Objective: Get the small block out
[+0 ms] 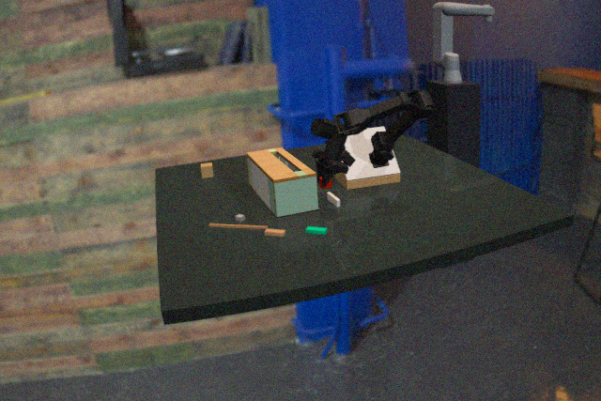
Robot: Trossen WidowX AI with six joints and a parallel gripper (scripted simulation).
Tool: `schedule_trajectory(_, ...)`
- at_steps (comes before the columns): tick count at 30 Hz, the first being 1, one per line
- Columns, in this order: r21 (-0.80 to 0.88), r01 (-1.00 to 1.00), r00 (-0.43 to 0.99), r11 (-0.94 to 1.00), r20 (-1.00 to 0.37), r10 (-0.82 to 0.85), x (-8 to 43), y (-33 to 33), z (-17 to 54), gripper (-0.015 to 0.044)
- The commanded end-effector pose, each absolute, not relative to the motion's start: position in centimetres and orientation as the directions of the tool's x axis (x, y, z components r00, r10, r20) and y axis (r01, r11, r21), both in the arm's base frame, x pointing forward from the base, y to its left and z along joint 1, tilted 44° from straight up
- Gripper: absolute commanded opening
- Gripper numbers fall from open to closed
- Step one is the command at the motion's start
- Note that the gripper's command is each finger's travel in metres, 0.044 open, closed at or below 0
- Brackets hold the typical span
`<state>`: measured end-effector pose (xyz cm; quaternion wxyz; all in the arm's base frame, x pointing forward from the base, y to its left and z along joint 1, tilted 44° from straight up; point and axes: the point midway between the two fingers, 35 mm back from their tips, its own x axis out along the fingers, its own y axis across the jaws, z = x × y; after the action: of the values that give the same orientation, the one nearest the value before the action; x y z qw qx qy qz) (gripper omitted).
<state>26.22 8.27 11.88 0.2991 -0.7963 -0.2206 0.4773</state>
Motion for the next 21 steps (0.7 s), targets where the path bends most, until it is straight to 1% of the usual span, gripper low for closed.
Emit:
schedule_trajectory(1, -0.708, 0.027, 0.446, -0.706, -0.623, 0.642, 26.1, 8.1, 12.3, 0.0000)
schedule_trajectory(11, -0.777, -0.336, 0.430, -0.532, -0.629, 0.648, 25.7, 7.4, 12.3, 0.0000)
schedule_trajectory(21, -0.711, -0.647, 0.415, -0.275, -0.631, 0.655, 25.4, 6.8, 12.5, 0.0000)
